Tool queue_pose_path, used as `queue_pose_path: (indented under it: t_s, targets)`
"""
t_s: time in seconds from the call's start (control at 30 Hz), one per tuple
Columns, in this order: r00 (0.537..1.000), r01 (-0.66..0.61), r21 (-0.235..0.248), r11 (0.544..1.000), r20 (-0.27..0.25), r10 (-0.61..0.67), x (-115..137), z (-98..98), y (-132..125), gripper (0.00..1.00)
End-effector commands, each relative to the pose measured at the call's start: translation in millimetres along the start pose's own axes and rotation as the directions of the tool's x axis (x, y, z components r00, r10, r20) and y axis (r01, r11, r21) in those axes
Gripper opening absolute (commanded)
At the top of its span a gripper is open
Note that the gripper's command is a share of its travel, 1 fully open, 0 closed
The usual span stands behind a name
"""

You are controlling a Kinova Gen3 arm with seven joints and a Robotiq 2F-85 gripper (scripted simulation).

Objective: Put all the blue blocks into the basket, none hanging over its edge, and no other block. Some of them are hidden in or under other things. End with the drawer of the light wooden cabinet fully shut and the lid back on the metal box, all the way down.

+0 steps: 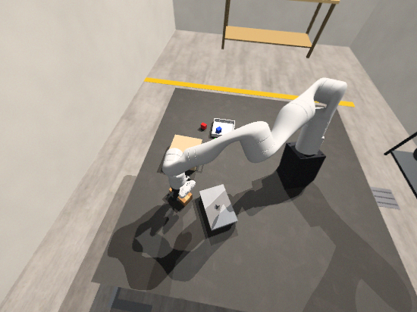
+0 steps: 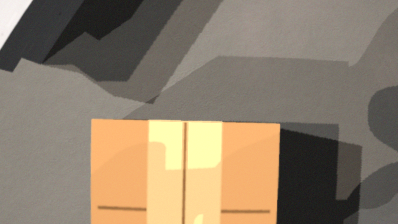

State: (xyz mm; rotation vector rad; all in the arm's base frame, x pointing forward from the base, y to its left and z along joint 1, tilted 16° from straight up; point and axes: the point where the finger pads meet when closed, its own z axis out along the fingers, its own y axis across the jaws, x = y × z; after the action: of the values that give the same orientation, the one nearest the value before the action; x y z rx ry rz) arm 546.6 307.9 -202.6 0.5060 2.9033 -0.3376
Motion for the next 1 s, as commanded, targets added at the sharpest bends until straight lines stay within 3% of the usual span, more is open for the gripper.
queue_pose_path:
  t_s: [0.0,0.6,0.97]
  targets:
    - [1.0,0.0,-0.002,1.0,0.001,0.0,-0.4,-1.4,1.0,0.67]
    - [1.0,0.0,-0.002,1.0,0.001,0.0,-0.4,-3.2,1.0,0.67]
    - [1.0,0.0,-0.002,1.0,0.001,0.0,-0.4,-24.3,0.9,0.67]
